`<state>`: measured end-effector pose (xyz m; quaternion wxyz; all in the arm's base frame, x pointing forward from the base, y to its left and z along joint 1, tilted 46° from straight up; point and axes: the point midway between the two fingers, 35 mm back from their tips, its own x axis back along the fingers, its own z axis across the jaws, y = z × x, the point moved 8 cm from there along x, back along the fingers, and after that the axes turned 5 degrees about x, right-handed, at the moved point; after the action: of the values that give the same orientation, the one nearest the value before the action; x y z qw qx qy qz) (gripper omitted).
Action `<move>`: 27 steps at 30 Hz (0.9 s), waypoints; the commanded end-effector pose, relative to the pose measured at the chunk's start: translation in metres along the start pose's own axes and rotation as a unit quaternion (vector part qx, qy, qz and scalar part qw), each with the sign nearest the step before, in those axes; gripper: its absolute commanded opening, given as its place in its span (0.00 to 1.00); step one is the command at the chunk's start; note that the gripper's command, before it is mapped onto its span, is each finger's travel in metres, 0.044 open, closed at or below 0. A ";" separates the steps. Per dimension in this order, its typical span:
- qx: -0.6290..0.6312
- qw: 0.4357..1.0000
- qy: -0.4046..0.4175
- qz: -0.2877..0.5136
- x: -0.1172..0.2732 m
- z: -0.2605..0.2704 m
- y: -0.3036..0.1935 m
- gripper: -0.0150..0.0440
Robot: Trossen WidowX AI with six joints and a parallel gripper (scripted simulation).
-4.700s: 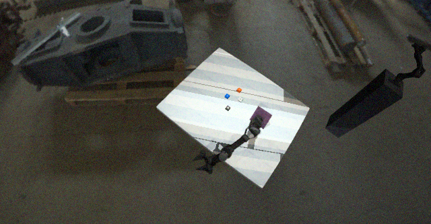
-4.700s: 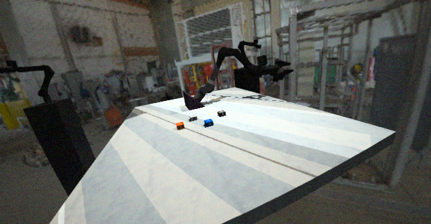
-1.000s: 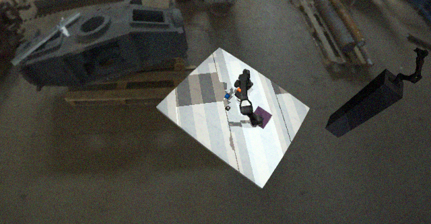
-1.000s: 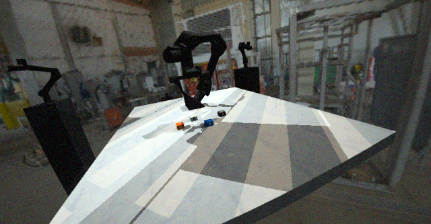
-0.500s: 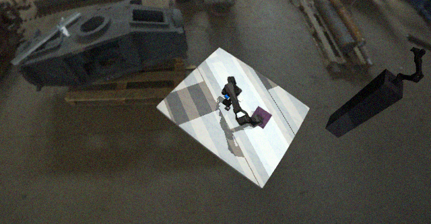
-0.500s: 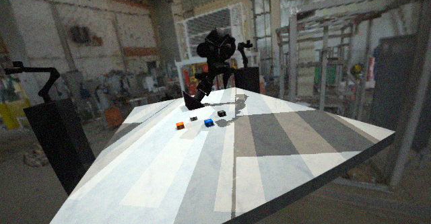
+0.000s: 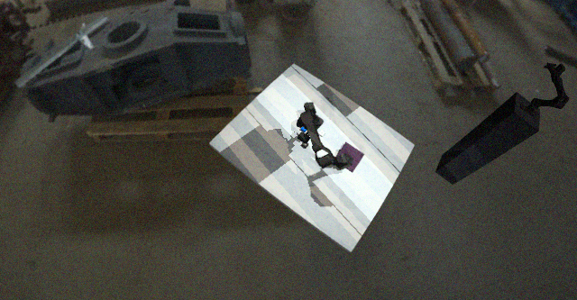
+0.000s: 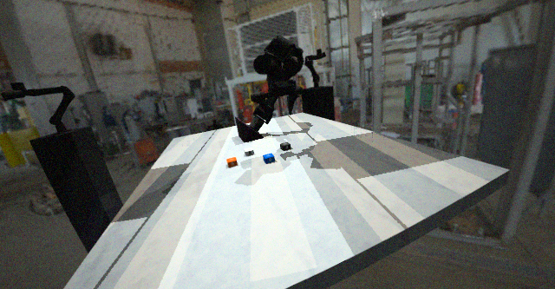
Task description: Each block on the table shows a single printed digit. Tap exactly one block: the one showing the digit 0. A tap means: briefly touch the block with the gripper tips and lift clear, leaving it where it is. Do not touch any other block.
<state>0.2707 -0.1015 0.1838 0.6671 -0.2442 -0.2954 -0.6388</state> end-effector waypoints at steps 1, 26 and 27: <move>-0.002 1.000 0.001 -0.001 0.002 -0.011 0.011 0.93; 0.000 1.000 -0.001 -0.003 0.001 -0.092 0.072 0.93; 0.000 1.000 -0.001 -0.003 0.001 -0.092 0.072 0.93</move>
<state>0.3502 -0.1624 0.1233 0.6632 -0.2445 -0.2964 -0.6423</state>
